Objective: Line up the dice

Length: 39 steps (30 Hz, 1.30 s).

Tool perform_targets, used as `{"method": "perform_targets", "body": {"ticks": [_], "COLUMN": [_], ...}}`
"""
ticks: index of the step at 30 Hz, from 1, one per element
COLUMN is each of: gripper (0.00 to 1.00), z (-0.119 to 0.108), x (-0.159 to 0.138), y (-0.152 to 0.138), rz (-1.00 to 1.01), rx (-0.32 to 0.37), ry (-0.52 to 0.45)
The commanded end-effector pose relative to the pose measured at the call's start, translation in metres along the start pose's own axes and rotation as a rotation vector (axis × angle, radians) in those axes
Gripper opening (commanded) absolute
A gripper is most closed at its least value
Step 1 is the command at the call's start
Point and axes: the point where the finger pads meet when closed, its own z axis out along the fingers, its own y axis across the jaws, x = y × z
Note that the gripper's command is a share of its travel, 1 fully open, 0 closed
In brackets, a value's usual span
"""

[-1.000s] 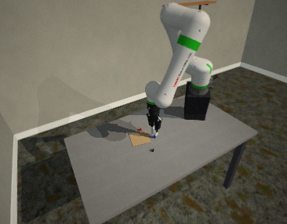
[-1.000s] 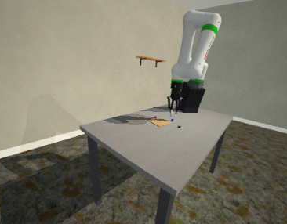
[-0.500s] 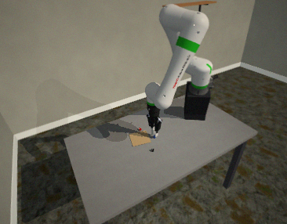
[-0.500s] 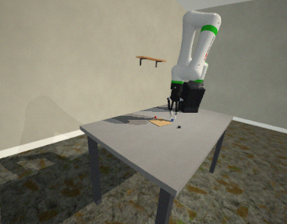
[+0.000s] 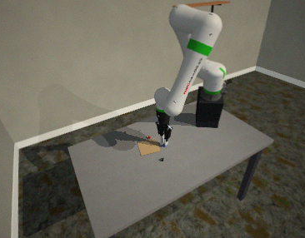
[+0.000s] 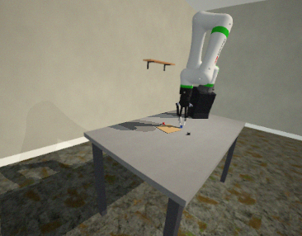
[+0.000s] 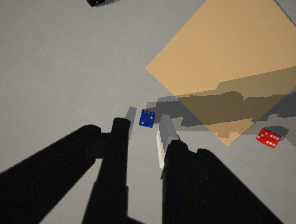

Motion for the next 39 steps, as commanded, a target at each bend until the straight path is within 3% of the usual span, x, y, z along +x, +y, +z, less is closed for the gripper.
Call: {"method": "perform_targets", "body": {"ticks": [1, 39], "gripper": [0.19, 0.19], "z": [-0.0001, 0.0095], "x": [0.0001, 0.0001], "y": [0.0001, 0.0001], "rz": [0.000, 0.000], "rx": [0.000, 0.000], "ry": [0.000, 0.000]}}
